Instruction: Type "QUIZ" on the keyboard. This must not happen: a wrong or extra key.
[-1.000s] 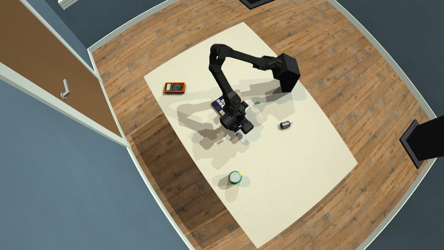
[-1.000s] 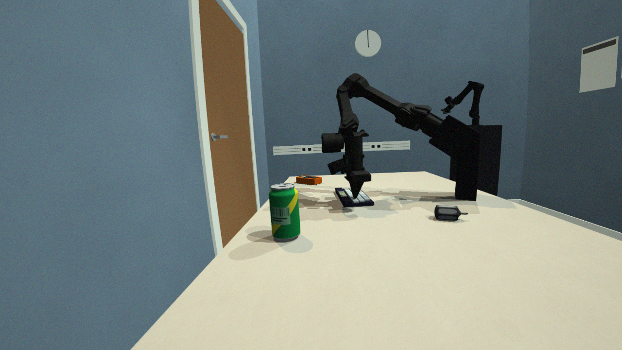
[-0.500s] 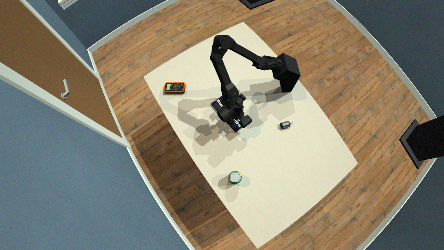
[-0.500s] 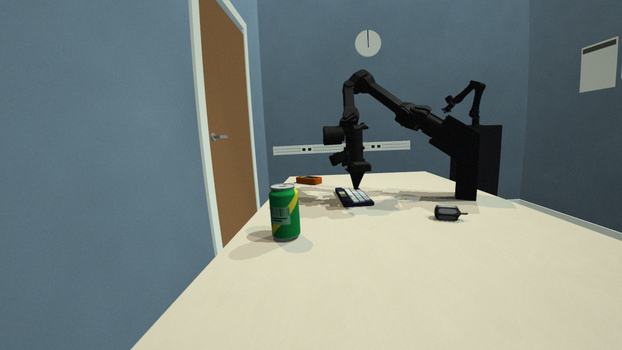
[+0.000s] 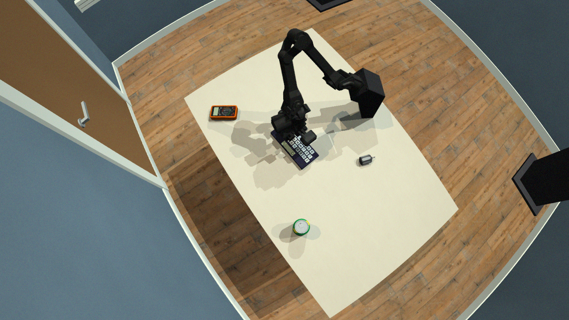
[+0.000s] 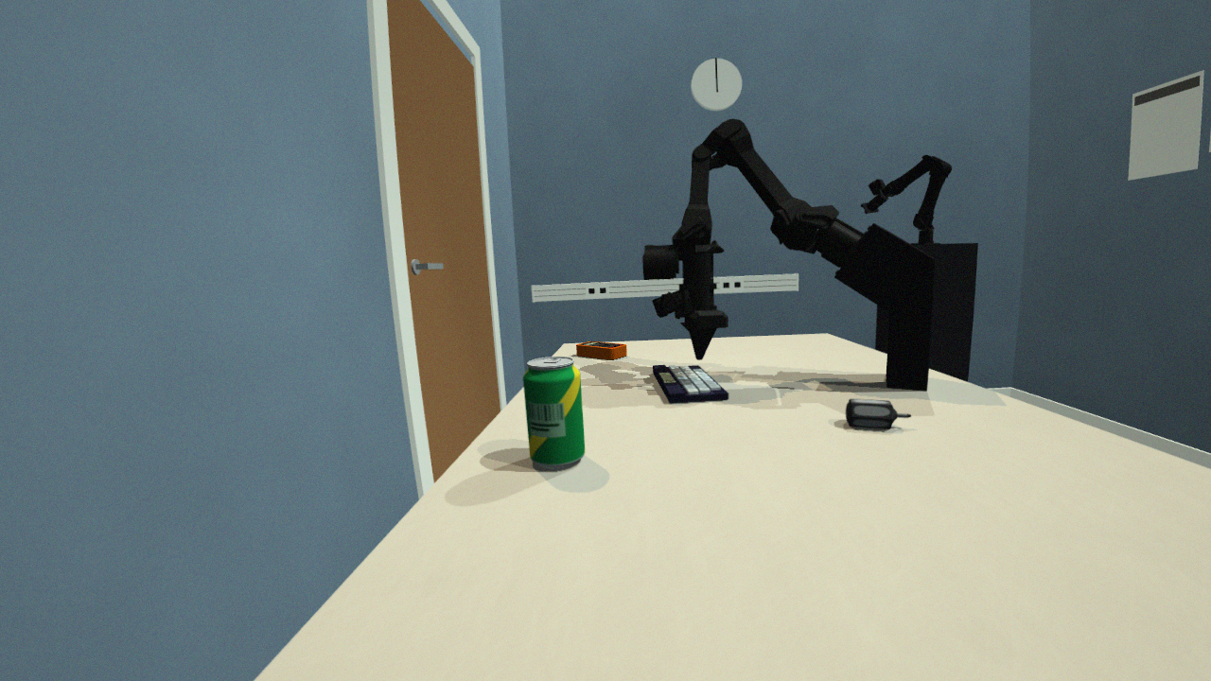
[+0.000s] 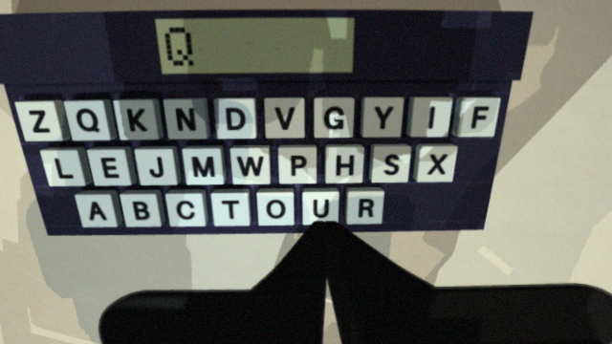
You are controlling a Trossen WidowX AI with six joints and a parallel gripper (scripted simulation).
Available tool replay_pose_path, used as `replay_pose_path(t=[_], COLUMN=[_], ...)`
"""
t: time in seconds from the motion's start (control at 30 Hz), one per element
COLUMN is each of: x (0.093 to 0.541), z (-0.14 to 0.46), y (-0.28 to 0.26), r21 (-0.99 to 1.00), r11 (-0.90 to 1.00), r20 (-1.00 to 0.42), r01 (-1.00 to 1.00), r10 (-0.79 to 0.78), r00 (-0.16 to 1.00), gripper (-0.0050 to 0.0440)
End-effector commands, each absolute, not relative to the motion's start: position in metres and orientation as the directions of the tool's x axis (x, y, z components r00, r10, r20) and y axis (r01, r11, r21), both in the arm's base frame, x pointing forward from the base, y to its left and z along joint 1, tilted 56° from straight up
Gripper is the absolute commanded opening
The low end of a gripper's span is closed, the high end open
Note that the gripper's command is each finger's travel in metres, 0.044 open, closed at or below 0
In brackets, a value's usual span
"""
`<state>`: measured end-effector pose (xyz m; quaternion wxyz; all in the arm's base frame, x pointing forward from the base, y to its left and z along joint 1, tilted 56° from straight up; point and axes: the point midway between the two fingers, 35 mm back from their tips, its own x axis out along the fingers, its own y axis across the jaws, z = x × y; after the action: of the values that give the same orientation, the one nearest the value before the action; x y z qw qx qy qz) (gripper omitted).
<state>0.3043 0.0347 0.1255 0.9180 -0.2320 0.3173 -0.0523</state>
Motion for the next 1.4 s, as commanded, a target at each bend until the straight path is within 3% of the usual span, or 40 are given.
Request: replay_pose_path(t=[0.0,1.37], x=[0.311,0.328], z=[0.118,0.11], y=[0.031,0.026], r21=[-0.464,-0.464], r11=[0.884,0.884], r20=[-0.565,-0.558], r01=[-0.059,-0.054], r10=[-0.244,-0.245], r00=[0.788,0.793], gripper=[-0.005,-0.005])
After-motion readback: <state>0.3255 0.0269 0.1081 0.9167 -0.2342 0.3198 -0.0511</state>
